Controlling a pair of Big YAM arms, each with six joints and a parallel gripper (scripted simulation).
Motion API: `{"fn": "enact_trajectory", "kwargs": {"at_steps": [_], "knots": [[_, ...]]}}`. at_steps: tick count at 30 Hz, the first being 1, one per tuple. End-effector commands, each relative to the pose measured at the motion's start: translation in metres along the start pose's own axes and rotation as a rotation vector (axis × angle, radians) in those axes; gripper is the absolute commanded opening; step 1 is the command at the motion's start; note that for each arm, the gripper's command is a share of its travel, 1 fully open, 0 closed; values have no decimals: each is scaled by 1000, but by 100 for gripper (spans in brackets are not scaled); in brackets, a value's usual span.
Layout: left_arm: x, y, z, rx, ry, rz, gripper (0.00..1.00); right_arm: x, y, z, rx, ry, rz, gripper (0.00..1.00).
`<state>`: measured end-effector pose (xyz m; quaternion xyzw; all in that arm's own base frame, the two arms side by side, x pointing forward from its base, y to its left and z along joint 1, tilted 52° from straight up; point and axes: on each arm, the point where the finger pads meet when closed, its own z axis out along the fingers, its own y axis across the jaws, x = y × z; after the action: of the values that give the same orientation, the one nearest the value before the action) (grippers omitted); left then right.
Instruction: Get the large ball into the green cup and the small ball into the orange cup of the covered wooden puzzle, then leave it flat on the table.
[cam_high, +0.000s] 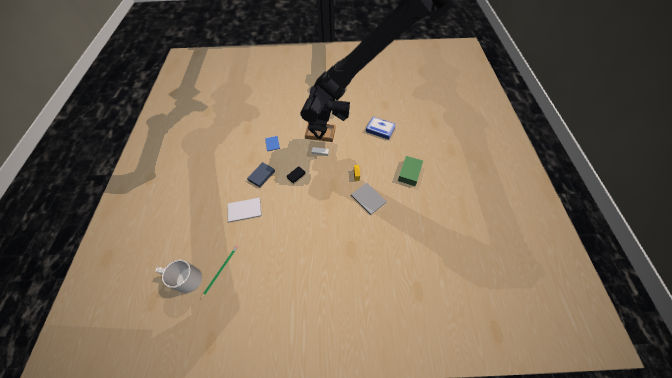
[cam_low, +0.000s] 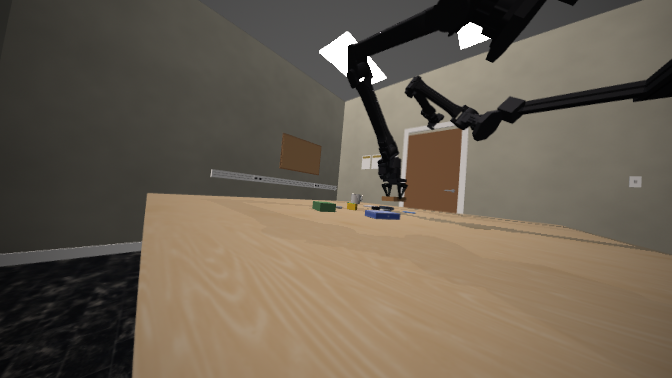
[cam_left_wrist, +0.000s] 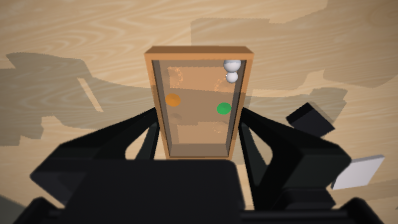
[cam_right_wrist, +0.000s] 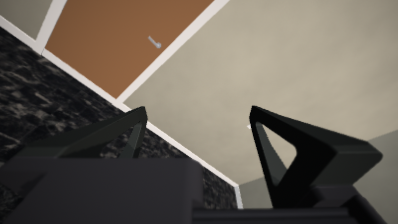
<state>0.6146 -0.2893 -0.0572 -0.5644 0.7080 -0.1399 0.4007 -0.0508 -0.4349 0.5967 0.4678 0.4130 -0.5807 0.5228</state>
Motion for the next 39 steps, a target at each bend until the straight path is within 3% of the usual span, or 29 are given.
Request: {"fn": "enact_trajectory", "kwargs": {"at_steps": [1, 4, 9, 10, 15, 21, 27, 39], "knots": [[23, 14, -2, 36, -4, 53, 70, -31, -8, -3, 19, -45, -15, 100], [1, 11, 12, 22, -30, 18, 70, -31, -8, -3, 19, -45, -15, 100], [0, 11, 13, 17, -33, 18, 70, -31, -8, -3, 19, -45, -15, 100], [18, 1, -7, 48, -6, 29, 70, -31, -8, -3, 19, -45, -15, 100], [5, 11, 9, -82, -29, -18, 70, -31, -8, -3, 19, -45, -15, 100], [1, 9, 11, -189, -40, -27, 70, -31, -8, -3, 19, -45, -15, 100], [-9, -5, 0, -185, 34, 15, 70, -31, -8, -3, 19, -45, -15, 100], [-11, -12, 1, -211, 226, 13, 70, -31, -8, -3, 19, -45, -15, 100]]}}
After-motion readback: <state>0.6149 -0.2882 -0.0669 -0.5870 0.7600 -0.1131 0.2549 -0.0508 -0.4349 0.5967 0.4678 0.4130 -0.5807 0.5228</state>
